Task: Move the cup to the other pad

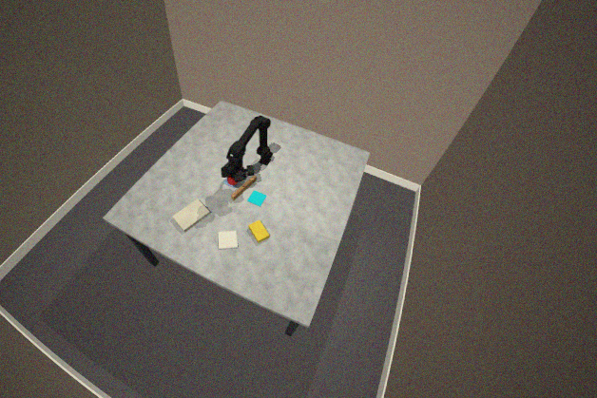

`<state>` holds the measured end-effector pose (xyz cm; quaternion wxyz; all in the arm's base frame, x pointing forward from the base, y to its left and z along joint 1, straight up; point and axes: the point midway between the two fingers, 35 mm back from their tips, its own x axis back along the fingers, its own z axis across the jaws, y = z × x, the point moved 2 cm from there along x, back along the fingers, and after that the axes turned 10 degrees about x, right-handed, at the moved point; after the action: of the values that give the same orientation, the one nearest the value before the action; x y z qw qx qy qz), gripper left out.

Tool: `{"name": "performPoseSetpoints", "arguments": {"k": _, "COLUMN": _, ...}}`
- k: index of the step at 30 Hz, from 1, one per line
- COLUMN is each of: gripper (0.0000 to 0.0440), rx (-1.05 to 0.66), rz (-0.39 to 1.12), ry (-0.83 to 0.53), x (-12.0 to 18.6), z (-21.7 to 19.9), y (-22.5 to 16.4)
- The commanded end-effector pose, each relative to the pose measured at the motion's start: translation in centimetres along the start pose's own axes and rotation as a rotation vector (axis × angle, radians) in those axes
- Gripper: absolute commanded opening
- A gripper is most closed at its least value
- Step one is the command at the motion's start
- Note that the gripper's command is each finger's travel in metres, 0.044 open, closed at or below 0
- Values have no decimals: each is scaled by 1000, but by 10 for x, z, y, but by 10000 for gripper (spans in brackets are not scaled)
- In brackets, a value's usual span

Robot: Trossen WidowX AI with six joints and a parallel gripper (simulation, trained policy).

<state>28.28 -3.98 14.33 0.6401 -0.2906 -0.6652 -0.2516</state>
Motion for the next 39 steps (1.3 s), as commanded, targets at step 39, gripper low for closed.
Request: {"name": "performPoseSetpoints", "arguments": {"k": 39, "gripper": 0, "rx": 232, "rz": -135, "ry": -74, "x": 2, "z": 84, "y": 111}}
